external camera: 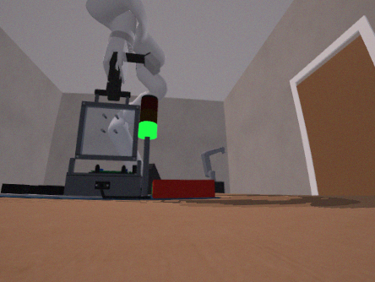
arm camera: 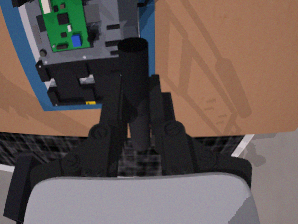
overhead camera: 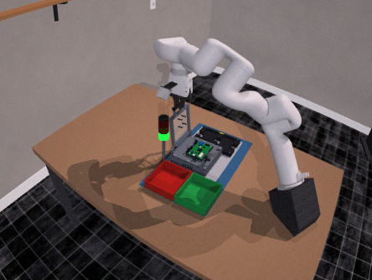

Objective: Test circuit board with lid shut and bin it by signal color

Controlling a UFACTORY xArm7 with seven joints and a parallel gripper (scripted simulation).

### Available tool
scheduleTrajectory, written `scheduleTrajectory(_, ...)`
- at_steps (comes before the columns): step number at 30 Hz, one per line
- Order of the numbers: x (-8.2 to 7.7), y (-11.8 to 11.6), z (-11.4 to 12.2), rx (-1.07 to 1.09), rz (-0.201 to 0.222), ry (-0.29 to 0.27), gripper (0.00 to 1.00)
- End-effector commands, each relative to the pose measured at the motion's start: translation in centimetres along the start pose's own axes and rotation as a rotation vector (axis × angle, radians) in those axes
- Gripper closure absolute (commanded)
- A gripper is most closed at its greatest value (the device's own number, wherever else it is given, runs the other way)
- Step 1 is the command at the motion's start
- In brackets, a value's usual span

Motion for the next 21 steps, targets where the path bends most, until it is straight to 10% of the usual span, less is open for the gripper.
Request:
scheduleTrajectory(1,-0.05,0.34,0.01,0.000,0.002,-0.001,1.00)
scheduleTrajectory(21,0.04,1.02,-0.03,0.000,0.002,0.000,1.00)
Point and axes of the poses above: the point where the finger pads meet when closed, its own x axis out along the fingers, its own y axis across the jaws, z = x × y, the point moved 5 cm from there along -x, back along the fingers, and after that the axes turned 4 degrees about x, right-handed, at the moved point
